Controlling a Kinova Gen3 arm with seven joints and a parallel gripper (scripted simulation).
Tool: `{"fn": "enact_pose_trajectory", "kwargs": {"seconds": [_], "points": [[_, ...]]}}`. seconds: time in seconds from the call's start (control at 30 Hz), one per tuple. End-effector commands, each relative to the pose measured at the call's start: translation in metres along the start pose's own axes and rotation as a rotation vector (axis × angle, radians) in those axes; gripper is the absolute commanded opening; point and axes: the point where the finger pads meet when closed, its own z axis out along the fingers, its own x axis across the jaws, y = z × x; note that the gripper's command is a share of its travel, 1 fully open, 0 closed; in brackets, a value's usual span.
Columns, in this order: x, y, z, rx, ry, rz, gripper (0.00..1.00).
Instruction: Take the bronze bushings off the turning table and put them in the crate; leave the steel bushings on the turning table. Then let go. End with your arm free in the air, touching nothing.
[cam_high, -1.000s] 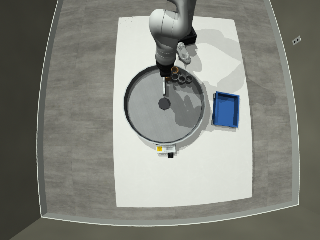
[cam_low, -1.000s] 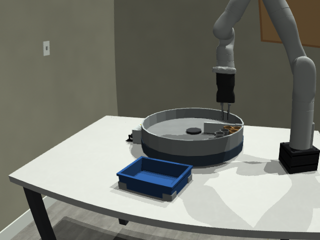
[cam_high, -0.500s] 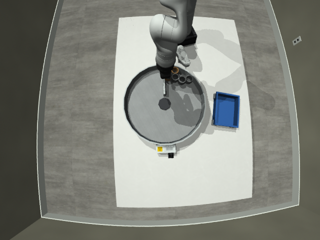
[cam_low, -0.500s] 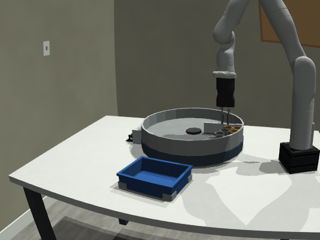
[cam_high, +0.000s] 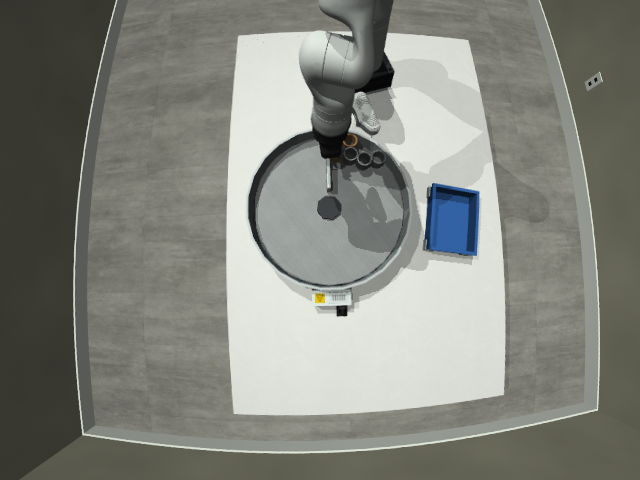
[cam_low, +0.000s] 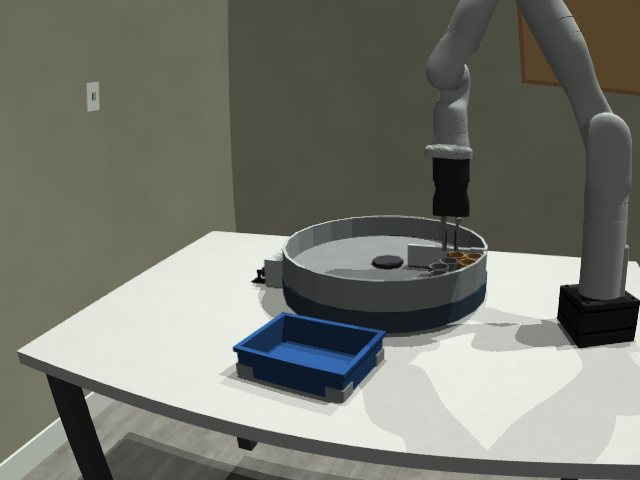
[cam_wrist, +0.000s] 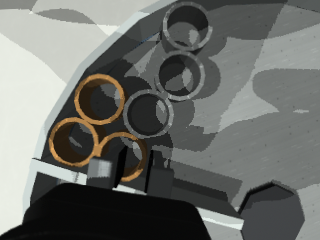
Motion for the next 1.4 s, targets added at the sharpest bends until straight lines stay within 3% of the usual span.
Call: {"fn": "enact_pose_trajectory", "kwargs": {"seconds": [0.0,1.37], "points": [[0.000,0.000,0.000,0.000,0.000,0.000,0.45],[0.000,0.000,0.010,0.000,0.000,0.000,0.45]]}}
